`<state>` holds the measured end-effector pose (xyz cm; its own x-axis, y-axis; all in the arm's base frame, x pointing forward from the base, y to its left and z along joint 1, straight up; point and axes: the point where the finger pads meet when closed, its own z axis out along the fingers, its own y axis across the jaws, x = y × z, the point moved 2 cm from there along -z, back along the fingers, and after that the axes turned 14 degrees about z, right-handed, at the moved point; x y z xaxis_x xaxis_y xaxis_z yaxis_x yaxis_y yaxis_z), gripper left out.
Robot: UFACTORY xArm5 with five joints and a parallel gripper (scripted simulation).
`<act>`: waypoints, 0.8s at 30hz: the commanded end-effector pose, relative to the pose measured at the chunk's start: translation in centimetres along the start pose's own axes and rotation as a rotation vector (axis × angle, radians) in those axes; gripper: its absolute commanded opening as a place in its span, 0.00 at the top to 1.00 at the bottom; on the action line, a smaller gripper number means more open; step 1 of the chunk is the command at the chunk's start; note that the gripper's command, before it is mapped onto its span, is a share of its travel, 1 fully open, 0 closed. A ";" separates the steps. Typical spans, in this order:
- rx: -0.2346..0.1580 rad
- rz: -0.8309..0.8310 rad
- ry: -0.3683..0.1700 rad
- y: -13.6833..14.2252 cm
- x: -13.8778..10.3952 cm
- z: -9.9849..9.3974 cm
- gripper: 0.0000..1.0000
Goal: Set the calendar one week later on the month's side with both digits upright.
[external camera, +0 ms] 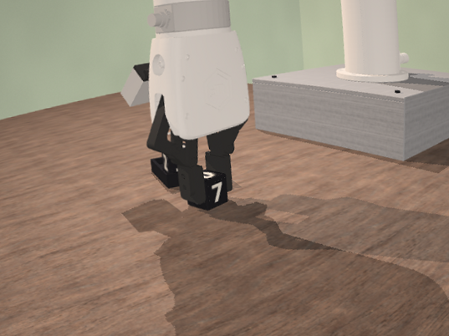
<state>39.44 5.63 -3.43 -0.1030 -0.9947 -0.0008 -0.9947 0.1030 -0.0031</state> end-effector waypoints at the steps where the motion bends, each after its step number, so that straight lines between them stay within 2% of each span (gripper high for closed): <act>1: 0.003 0.000 -0.001 -0.1 0.0 -0.1 0.71; 23: 0.003 0.000 -0.001 -0.1 0.0 -0.1 0.71; 24: 0.003 0.000 -0.001 -0.1 0.0 -0.1 0.67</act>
<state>39.44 5.63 -3.43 -0.1030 -0.9947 -0.0008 -0.9947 0.1030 -0.0031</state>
